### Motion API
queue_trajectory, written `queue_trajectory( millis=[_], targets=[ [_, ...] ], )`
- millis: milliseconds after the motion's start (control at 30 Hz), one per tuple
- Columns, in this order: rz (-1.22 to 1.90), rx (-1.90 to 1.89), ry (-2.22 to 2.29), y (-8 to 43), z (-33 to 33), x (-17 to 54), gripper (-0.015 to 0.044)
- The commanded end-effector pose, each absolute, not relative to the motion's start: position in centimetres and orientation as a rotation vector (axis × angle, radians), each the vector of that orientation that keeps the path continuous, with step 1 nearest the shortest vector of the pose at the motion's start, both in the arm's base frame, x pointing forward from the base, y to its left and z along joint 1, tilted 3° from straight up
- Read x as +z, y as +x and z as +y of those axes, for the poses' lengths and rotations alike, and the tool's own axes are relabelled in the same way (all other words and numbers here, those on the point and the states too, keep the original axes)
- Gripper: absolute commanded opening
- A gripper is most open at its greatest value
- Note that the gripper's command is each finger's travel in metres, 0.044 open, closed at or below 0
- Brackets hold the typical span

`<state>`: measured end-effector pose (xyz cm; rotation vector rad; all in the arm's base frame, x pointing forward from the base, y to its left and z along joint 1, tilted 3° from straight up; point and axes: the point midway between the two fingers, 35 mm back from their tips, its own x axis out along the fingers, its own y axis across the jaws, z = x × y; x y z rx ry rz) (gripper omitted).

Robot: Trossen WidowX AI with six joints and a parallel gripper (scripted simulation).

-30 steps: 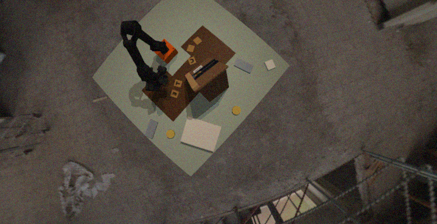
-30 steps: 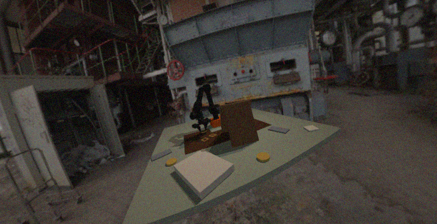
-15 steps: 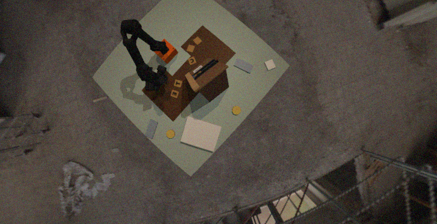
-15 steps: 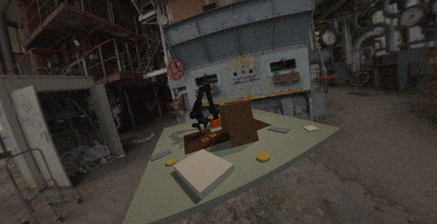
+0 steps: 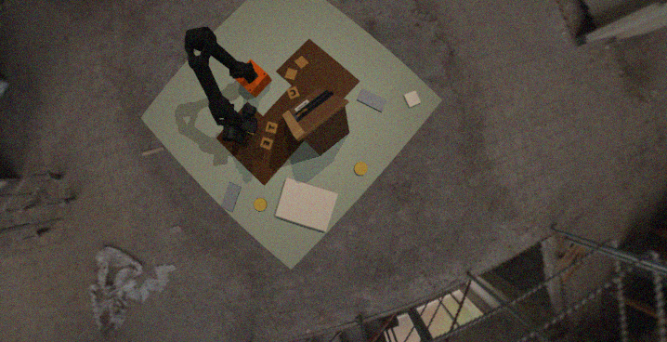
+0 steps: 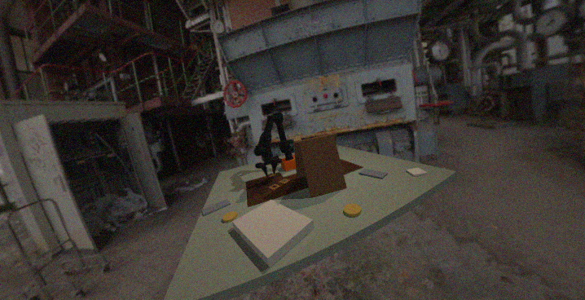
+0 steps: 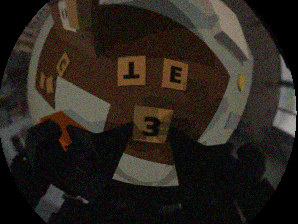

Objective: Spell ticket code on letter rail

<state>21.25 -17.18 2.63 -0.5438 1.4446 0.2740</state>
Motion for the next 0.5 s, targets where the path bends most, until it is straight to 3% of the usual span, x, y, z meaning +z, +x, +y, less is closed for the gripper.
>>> queue_trajectory(
  millis=[0, 467],
  targets=[
    [1.367, 0.191, -0.587, 24.2, -17.5, 4.9, 0.0],
    [1.102, 0.027, -0.649, 32.1, -15.4, 12.1, 0.0]
  ],
)
